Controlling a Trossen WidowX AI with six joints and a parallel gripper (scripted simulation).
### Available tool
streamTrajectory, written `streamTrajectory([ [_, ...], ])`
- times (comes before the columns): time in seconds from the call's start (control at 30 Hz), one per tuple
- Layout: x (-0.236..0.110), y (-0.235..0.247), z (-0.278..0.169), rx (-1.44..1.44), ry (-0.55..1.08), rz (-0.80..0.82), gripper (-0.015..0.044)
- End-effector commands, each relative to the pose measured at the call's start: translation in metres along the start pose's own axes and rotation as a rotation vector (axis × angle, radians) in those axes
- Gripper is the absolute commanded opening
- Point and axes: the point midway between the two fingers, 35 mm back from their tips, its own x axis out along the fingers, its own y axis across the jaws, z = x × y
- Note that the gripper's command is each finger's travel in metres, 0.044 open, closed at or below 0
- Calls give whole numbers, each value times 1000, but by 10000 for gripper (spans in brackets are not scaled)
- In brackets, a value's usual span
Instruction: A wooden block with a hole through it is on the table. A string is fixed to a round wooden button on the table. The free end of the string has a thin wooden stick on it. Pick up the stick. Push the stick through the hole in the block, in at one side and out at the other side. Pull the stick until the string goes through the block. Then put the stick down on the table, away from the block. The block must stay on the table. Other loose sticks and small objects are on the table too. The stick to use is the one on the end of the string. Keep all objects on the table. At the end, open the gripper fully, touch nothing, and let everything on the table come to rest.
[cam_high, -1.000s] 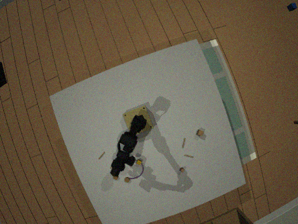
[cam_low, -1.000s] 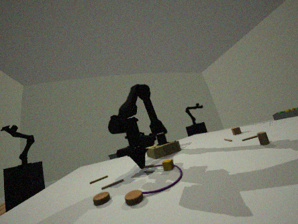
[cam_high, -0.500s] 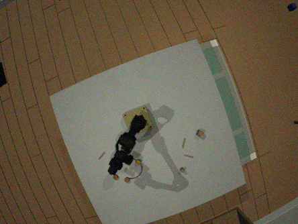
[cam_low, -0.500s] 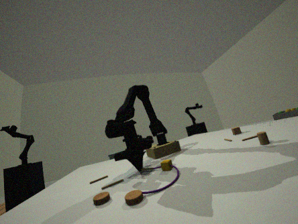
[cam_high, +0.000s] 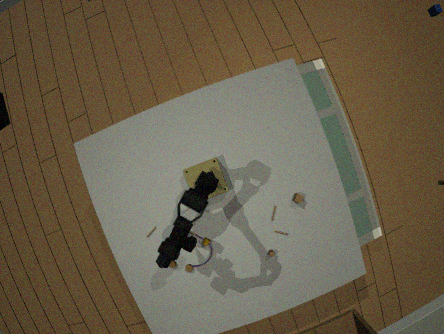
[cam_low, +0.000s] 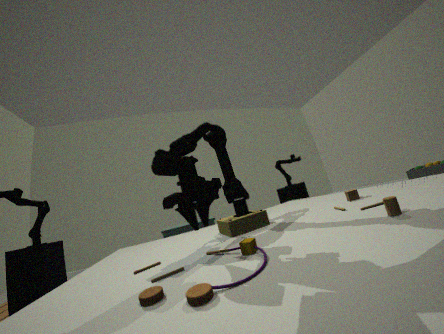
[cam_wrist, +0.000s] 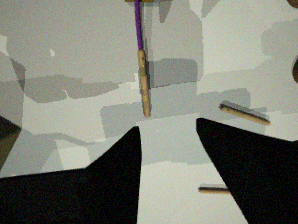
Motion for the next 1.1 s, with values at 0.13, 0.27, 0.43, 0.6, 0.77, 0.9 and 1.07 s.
streamTrajectory([
  [0.13, -2, 1, 0, 0, 0, 3, 315],
  [0.27, -11, 1, 1, 0, 0, 4, 420],
  [0.43, -30, 1, 2, 1, 0, 9, 440],
  [0.6, -26, 0, 2, 0, 0, 3, 440],
  [0.77, -27, 0, 2, 0, 0, 2, 440],
  [0.9, -27, 0, 2, 0, 0, 2, 440],
  [1.07, -27, 0, 2, 0, 0, 2, 440],
])
